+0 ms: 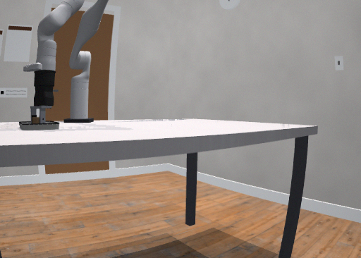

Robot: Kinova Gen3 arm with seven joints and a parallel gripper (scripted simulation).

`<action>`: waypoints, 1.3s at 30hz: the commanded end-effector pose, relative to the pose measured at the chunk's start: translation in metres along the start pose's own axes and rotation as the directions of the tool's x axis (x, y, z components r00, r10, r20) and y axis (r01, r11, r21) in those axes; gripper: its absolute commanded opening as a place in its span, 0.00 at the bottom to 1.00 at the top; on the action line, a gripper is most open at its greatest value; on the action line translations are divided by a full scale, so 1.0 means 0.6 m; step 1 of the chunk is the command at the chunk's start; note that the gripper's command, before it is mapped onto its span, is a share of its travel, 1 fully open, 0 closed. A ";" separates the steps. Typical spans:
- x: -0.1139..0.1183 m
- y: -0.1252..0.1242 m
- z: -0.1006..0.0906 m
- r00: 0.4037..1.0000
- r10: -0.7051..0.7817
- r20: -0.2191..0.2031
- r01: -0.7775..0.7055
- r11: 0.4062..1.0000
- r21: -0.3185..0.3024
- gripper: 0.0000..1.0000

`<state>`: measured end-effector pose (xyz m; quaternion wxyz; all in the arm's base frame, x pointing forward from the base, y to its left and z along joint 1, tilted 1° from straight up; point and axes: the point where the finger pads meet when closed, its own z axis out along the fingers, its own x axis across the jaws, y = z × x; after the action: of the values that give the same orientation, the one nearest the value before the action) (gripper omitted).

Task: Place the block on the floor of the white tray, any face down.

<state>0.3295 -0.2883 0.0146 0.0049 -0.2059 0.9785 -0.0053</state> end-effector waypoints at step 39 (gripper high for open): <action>0.000 -0.001 -0.078 1.000 0.000 0.001 0.000 1.000 0.001 0.94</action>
<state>0.3290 -0.2881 0.0506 0.0054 -0.2059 0.9785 -0.0055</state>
